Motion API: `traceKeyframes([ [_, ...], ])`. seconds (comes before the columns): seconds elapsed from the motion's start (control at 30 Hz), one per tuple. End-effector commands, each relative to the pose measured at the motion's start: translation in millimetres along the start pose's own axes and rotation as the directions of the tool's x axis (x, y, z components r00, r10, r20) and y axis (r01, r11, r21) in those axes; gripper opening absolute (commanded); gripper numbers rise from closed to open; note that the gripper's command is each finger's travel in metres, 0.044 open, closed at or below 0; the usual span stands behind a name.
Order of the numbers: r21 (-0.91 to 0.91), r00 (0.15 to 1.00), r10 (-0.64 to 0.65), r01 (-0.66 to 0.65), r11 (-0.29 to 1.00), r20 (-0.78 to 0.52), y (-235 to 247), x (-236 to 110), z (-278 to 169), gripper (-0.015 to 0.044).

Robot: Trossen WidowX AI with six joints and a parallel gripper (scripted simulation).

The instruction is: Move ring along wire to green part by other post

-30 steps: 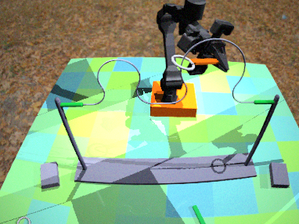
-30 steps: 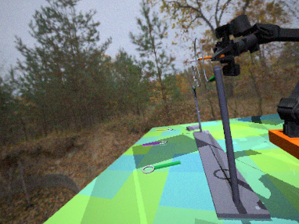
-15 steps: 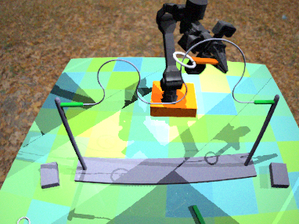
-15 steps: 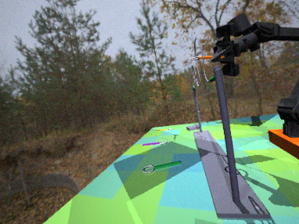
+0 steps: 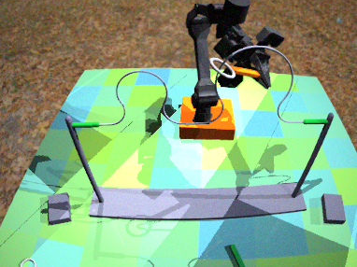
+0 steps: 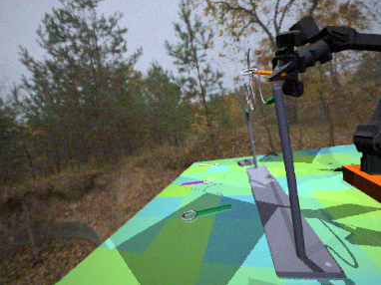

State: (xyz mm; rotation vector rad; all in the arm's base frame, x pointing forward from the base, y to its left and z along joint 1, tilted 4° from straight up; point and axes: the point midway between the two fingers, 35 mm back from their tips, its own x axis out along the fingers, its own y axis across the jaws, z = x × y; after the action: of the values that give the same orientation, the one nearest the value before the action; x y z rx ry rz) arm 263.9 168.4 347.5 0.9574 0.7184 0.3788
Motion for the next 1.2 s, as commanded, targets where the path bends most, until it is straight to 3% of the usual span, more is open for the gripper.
traceKeyframes([
  [0.0, -0.029, 1.0, -0.004, 0.004, 1.0, 0.012, 3.3, -2.0, 2.2, -0.015],
  [1.17, -0.31, 0.985, -0.157, 0.173, 0.935, 0.077, -8.1, -1.5, 4.0, -0.015],
])
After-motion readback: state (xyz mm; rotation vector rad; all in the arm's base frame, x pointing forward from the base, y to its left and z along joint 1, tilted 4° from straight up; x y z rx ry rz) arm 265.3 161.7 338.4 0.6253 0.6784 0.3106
